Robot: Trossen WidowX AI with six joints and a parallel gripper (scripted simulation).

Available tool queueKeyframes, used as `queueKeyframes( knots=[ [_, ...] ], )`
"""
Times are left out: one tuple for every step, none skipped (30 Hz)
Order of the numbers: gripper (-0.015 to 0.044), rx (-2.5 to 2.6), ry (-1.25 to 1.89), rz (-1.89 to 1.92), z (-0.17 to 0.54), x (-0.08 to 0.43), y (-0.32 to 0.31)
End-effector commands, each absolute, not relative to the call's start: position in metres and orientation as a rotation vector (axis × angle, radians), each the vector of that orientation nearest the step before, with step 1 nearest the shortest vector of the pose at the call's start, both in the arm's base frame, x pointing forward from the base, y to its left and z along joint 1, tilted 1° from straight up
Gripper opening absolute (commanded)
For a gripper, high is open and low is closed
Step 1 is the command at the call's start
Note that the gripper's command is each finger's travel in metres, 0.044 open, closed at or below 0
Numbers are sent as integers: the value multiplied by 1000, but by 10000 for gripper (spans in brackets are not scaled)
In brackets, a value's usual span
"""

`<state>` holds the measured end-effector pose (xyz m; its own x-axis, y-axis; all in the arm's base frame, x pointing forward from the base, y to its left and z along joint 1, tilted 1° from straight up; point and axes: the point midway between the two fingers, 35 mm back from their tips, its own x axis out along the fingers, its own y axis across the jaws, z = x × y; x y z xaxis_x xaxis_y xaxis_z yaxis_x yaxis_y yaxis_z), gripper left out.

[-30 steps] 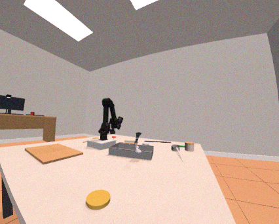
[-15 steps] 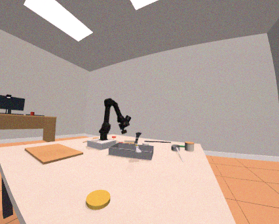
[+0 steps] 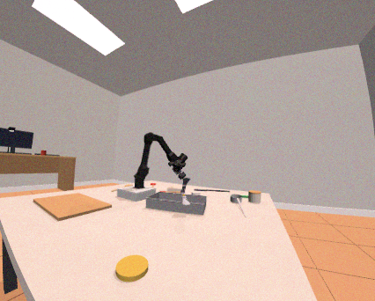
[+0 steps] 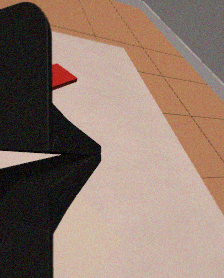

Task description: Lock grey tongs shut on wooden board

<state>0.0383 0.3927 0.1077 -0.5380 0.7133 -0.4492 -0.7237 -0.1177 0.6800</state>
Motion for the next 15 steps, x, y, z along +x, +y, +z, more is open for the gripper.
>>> queueKeyframes(
  knots=[
    [-150, -103, 984, 1725, 109, 99, 398],
    [-150, -136, 952, 1693, 108, 117, 397],
    [-150, -175, 917, 1667, 108, 134, 396],
    [-150, -220, 880, 1641, 108, 152, 394],
    [-150, -263, 849, 1617, 109, 169, 391],
    [-150, -296, 823, 1594, 109, 184, 388],
    [-150, -332, 803, 1569, 109, 199, 383],
    [-150, -372, 780, 1546, 110, 214, 378],
    [-150, -419, 759, 1527, 110, 228, 373],
    [-150, -457, 748, 1505, 111, 242, 367],
    [-150, -500, 732, 1487, 111, 255, 361],
    [-150, -540, 720, 1469, 112, 267, 354],
    [-150, -580, 710, 1452, 112, 279, 347],
    [-150, -605, 707, 1427, 113, 290, 338],
    [-150, -624, 703, 1410, 114, 300, 329]
  ],
)
